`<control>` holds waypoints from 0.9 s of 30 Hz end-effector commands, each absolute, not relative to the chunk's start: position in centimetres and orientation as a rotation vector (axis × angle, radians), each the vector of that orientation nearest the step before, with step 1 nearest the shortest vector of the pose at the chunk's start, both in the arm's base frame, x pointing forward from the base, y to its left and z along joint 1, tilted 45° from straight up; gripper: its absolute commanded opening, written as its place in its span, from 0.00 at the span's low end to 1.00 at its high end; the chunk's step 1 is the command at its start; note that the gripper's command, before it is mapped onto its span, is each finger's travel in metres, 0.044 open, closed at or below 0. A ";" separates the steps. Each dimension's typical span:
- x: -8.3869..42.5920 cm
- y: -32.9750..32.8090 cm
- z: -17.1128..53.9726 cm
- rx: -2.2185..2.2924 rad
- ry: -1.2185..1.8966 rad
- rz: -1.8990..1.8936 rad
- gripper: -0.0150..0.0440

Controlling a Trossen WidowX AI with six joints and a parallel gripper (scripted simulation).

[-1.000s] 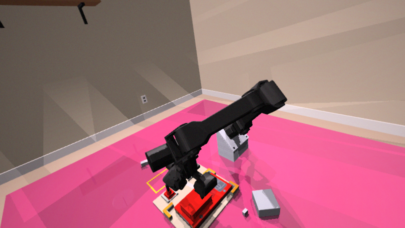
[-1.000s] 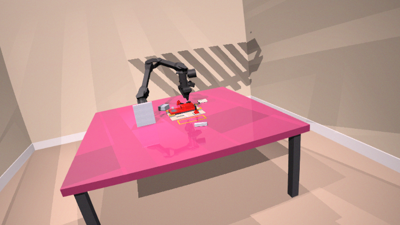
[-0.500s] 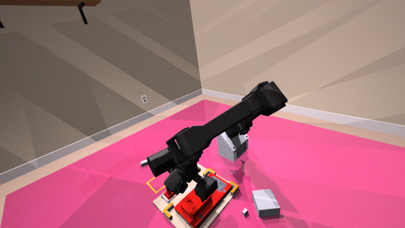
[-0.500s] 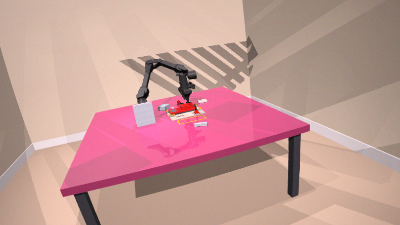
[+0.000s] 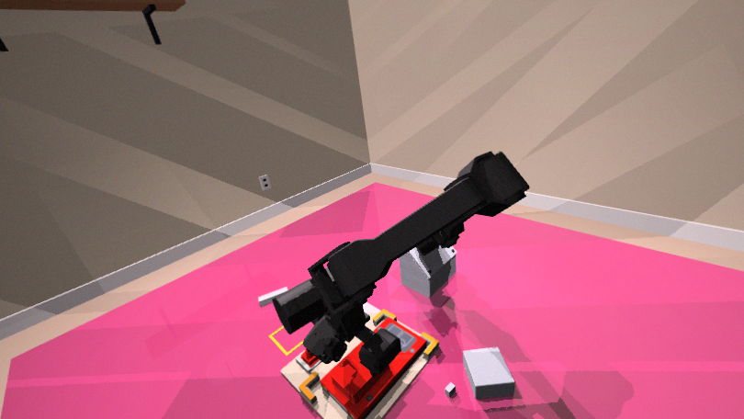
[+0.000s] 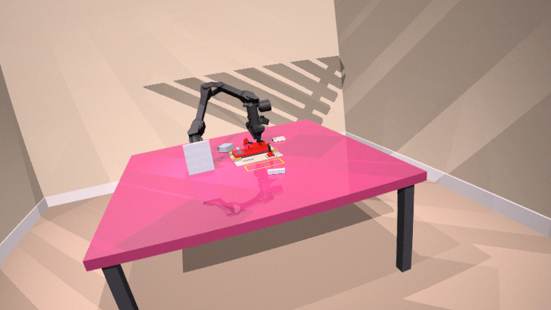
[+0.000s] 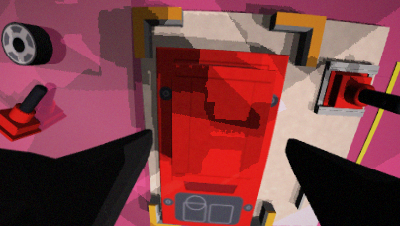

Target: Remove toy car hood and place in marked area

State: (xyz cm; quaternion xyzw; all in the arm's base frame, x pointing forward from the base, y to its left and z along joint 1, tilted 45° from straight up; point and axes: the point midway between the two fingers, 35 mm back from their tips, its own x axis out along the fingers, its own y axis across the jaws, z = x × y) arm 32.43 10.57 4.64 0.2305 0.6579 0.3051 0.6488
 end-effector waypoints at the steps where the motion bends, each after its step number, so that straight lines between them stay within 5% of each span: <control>1: 32.2 10.8 4.2 0.534 1.504 0.692 1.00; 27: 32.1 11.9 3.2 0.535 1.504 0.693 1.00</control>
